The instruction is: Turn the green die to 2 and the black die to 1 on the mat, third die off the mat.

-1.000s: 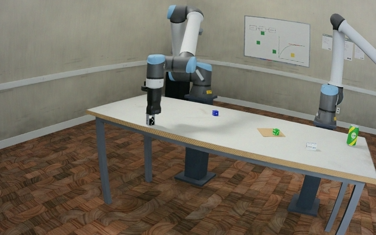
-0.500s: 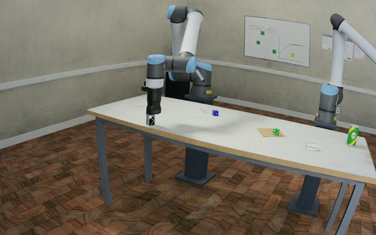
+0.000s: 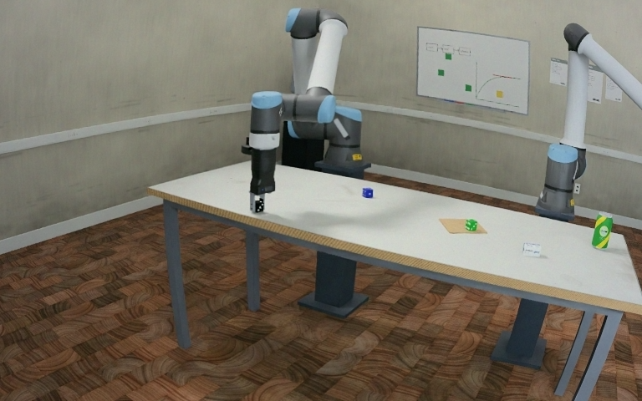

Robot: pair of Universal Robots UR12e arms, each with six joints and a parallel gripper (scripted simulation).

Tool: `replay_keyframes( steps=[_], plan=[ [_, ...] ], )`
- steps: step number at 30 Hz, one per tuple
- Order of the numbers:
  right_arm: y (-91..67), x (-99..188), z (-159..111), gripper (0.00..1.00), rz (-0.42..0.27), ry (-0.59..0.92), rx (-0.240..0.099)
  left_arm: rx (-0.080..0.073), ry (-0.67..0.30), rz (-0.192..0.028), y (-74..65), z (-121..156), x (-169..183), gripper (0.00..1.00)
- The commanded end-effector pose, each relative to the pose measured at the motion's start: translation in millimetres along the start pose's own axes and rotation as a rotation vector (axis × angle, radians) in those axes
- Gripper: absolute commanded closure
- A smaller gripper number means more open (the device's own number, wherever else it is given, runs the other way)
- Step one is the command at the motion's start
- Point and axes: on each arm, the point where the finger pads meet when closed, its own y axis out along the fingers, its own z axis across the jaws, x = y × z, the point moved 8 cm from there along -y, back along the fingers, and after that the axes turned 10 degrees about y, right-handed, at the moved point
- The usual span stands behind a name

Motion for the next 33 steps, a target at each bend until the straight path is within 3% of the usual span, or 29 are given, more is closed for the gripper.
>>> replay_keyframes(
  steps=[1,8,12,27,33],
  plan=[
    [-22.7,1,-2,0.43,-0.009,0.001,-0.007,0.001,-0.002,0.002,1.9,2,-1,0.00],
    [-74.7,0,-2,0.43,-0.009,0.001,-0.007,0.001,-0.002,0.002,1.9,2,-1,0.00],
    [-92.0,0,-2,0.43,-0.009,0.001,-0.007,0.001,-0.002,0.002,1.9,2,-1,0.00],
    [-95.6,1,-1,0.43,-0.009,0.002,-0.007,0.001,-0.002,0.002,1.9,2,-1,0.00],
    [-95.9,27,17,0.43,-0.009,0.023,-0.007,0.001,-0.002,0.002,1.9,2,-1,0.00]
  ],
)
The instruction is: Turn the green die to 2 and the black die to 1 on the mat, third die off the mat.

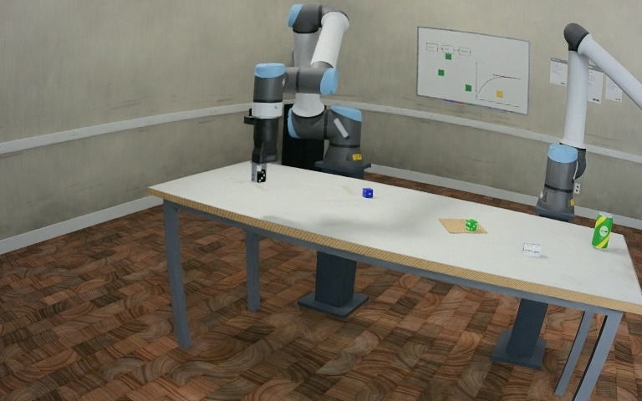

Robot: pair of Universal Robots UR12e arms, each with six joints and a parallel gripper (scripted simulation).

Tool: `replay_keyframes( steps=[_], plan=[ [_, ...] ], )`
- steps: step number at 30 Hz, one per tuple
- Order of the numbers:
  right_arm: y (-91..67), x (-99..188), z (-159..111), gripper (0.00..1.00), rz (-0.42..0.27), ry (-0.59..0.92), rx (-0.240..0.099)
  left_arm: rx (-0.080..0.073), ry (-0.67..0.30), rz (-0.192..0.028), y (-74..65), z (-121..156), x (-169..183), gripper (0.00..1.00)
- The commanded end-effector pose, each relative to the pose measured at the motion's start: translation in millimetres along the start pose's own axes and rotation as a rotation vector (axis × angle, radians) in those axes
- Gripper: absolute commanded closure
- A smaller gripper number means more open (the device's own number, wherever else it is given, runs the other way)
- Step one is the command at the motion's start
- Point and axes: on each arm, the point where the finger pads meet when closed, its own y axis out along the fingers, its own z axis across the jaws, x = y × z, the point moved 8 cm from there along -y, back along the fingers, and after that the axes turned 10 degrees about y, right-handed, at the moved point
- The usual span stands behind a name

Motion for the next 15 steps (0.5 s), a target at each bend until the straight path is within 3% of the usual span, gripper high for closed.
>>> replay_keyframes(
  steps=[1,15],
  plan=[
    [-1.8,23,16,0.43,-0.002,0.010,0.000,0.001,-0.002,0.002,1.9,2,-1,0.00],
    [-2.9,131,112,0.43,-0.002,0.112,0.000,0.001,-0.002,0.002,1.9,2,-1,0.00]
  ],
)
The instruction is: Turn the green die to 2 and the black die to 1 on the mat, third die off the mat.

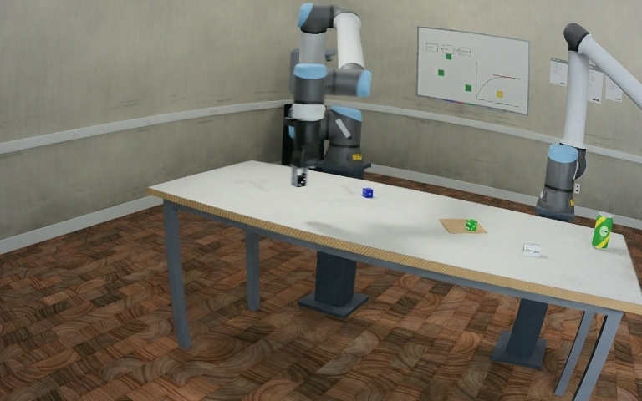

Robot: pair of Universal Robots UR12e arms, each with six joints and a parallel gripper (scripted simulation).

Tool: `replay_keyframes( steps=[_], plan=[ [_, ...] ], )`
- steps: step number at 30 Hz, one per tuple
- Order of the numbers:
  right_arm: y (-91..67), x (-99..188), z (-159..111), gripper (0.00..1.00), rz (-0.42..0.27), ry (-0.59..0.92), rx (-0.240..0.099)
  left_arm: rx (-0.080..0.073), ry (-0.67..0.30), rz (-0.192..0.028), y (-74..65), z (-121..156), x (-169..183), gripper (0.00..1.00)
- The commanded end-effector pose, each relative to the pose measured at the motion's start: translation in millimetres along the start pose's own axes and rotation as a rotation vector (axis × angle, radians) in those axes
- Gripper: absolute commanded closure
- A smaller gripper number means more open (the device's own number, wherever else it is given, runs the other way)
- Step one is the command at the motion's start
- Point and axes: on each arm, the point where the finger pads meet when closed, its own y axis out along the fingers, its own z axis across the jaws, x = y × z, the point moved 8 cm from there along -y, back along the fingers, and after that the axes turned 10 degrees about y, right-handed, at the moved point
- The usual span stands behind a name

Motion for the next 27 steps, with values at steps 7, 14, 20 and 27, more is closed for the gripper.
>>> replay_keyframes(
  steps=[7,14,20,27],
  plan=[
    [-2.7,76,87,0.43,-0.002,0.090,-0.001,0.001,-0.002,0.002,1.9,2,-1,0.00],
    [-3.2,117,151,0.43,-0.002,0.141,-0.001,0.001,-0.002,0.002,1.9,2,-1,0.00],
    [-3.5,146,202,0.43,-0.002,0.183,-0.001,0.001,-0.002,0.002,1.9,2,-1,0.00],
    [-3.9,182,277,0.43,-0.002,0.237,-0.001,0.001,-0.002,0.002,1.9,2,-1,0.00]
  ],
)
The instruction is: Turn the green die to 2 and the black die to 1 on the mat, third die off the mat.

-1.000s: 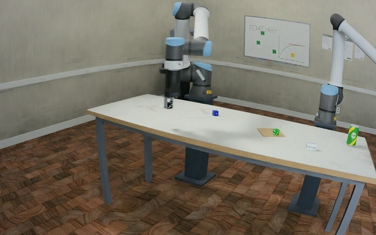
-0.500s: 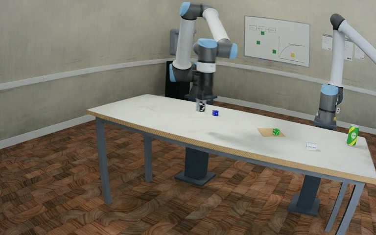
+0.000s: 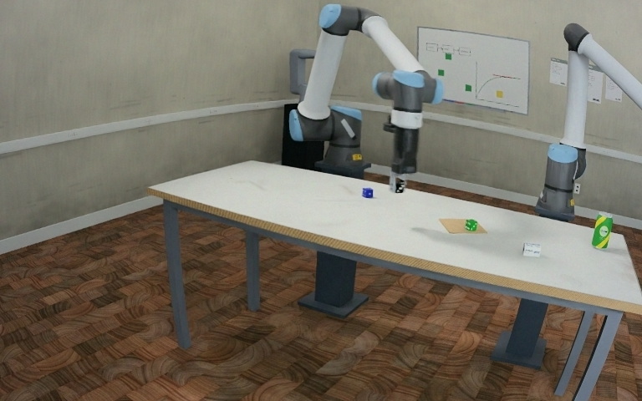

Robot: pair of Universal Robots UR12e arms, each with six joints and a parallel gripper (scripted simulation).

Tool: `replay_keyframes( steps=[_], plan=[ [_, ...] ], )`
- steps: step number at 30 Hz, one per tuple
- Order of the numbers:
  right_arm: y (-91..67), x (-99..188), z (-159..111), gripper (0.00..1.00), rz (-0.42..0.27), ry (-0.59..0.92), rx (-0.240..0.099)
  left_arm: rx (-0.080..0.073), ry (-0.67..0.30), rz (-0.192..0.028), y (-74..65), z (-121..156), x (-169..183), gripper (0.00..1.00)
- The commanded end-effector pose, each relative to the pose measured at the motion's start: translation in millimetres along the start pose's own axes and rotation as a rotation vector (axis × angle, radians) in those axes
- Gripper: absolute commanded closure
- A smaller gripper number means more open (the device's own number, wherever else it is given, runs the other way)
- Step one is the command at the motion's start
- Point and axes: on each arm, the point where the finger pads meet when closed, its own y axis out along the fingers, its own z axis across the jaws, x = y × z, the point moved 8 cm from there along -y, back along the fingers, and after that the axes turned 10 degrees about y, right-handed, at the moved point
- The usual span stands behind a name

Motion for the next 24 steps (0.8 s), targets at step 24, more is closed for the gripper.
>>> replay_keyframes(
  steps=[24],
  plan=[
    [-3.8,33,216,0.43,-0.003,0.148,-0.001,0.001,-0.002,0.002,1.9,2,-1,0.00]
  ],
)
